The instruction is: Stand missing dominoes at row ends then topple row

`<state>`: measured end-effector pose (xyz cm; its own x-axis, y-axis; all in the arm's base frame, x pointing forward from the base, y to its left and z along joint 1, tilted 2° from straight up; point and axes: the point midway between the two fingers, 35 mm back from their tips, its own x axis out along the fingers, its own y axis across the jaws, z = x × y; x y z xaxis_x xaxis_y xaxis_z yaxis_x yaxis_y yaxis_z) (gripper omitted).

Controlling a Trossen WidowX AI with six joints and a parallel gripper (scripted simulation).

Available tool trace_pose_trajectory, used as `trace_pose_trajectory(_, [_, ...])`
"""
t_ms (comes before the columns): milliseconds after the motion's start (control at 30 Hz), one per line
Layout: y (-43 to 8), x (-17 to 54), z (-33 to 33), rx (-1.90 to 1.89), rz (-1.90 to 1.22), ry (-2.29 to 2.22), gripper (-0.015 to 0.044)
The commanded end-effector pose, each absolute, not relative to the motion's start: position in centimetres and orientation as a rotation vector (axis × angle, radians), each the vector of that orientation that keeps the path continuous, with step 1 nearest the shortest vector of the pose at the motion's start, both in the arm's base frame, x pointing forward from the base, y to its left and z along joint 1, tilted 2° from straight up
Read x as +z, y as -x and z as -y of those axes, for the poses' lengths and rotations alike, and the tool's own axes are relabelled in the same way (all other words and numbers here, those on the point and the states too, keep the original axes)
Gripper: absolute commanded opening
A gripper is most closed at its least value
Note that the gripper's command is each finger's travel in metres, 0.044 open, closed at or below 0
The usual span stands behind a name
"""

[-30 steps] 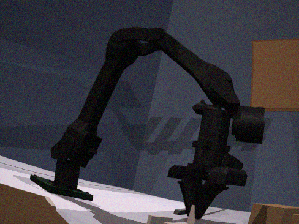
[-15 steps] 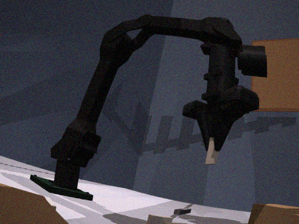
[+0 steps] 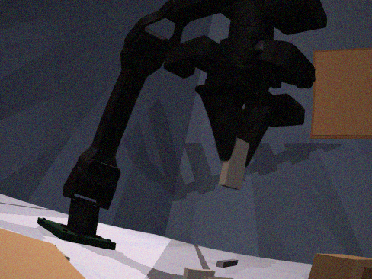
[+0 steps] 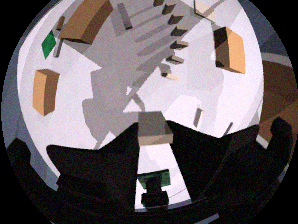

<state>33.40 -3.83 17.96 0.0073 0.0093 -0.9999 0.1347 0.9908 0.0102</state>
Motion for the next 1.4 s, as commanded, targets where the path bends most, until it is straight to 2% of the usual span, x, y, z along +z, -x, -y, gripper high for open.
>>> trace_pose_trajectory(0, [-33.3, 18.0, 7.9, -0.352, -1.537, -0.354, 0.0107])
trace_pose_trajectory(233, [-33.3, 17.7, 7.9, -0.352, -1.537, -0.354, 0.0107])
trace_pose_trajectory(1367, [-33.3, 4.9, 7.9, -0.352, -1.537, -0.354, 0.0107])
